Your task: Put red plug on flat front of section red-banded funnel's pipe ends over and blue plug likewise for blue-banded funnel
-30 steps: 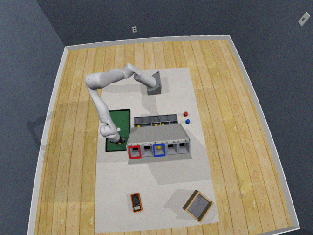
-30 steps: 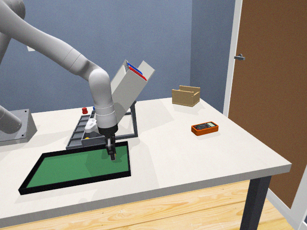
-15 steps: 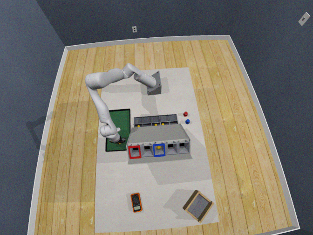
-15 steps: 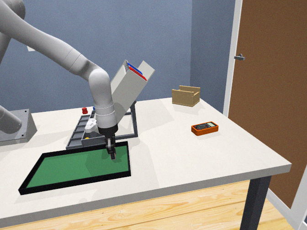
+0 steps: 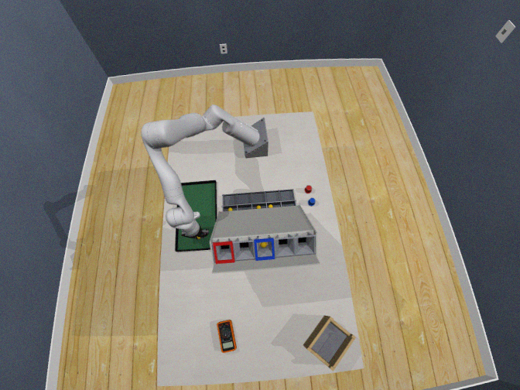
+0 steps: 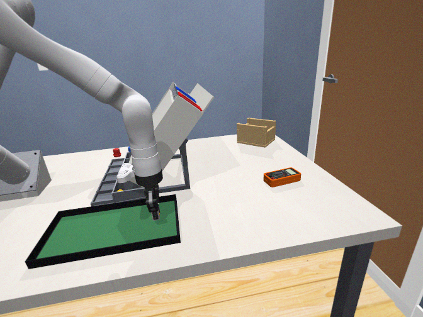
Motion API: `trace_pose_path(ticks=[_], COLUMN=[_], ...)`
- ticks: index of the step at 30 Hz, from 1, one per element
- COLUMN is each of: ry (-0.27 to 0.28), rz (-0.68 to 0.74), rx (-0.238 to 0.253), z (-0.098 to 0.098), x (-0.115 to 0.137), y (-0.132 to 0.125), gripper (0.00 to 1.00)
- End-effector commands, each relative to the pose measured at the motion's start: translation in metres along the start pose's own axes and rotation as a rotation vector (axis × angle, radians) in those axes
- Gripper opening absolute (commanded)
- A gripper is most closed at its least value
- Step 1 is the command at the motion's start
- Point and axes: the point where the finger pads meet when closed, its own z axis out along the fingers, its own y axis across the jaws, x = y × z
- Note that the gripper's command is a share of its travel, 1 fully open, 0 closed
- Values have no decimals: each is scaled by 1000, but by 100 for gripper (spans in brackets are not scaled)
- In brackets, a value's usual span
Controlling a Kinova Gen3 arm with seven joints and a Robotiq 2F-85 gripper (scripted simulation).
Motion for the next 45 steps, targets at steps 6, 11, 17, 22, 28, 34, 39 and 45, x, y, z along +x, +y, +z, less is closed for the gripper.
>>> trace_pose_path(ticks=[6,11,17,22,28,34,39,45], ry=[-2,-2,-2,-5,-5,-5,-5,-5], rz=[0,0,0,-4,-4,-4,-3,-3], rx=[0,0,0,-1,-1,-1,-1,-1], z=[-94,-134,-134,-135,-135,-135,-158,-174], x=[2,0,0,-2,-2,-2,77,119], y=[0,0,0,0,0,0,2,2], gripper=[0,0,0,0,0,0,0,0])
